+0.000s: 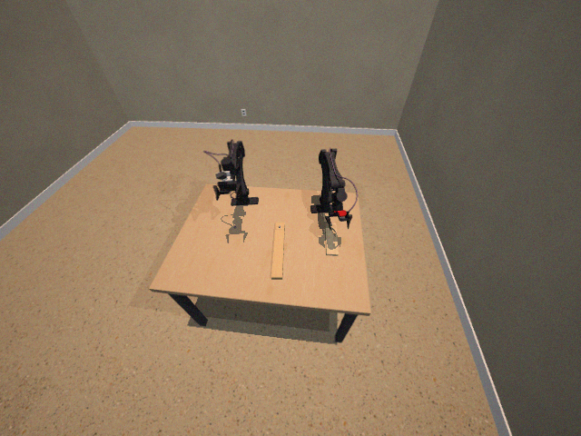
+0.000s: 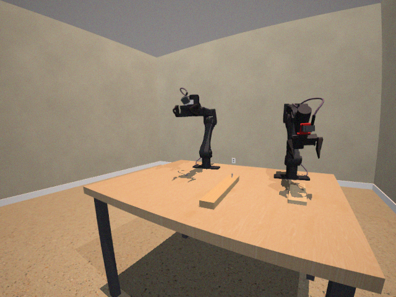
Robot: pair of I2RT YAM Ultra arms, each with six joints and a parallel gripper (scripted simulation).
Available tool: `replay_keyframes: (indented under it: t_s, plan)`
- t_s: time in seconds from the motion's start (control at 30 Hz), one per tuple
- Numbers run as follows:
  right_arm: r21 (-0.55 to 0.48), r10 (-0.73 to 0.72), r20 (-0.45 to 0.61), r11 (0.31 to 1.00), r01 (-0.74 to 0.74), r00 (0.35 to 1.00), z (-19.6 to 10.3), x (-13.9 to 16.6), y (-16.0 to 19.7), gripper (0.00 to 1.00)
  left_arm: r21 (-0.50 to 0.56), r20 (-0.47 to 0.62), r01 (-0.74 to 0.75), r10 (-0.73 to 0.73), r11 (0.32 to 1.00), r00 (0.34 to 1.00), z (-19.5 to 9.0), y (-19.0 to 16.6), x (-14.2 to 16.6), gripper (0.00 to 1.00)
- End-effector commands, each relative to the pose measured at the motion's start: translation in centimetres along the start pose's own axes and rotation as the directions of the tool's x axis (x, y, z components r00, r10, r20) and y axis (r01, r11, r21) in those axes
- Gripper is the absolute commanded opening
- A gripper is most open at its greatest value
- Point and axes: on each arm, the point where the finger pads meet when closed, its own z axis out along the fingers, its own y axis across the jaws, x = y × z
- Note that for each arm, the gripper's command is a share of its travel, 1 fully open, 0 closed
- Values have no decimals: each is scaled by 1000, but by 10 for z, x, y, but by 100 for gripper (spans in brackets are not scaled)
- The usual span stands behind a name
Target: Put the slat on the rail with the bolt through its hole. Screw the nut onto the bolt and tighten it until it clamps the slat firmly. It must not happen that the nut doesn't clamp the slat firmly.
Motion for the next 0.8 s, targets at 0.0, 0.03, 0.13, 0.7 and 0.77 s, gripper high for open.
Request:
replay_keyframes:
  t_s: [0.0, 0.03, 0.13, 0.7, 0.77]
  plan:
    - [7, 3, 49, 1000, -3, 999, -4, -16, -1, 100, -2, -104, -15, 14, 1000, 994, 7, 2, 28, 100]
    - [7, 3, 49, 1000, -3, 999, -4, -16, -1, 100, 0, -122, -16, 16, 1000, 992, 7, 2, 33, 100]
    - [7, 3, 49, 1000, -3, 999, -4, -16, -1, 100, 6, -174, -21, 21, 1000, 984, 8, 1, 48, 100]
    - [7, 3, 49, 1000, -3, 999, -4, -16, -1, 100, 46, -431, -34, 50, 998, 901, 2, -4, 122, 100]
    - [7, 3, 49, 1000, -3, 999, -4, -16, -1, 100, 52, -464, -34, 55, 998, 884, 0, -5, 132, 100]
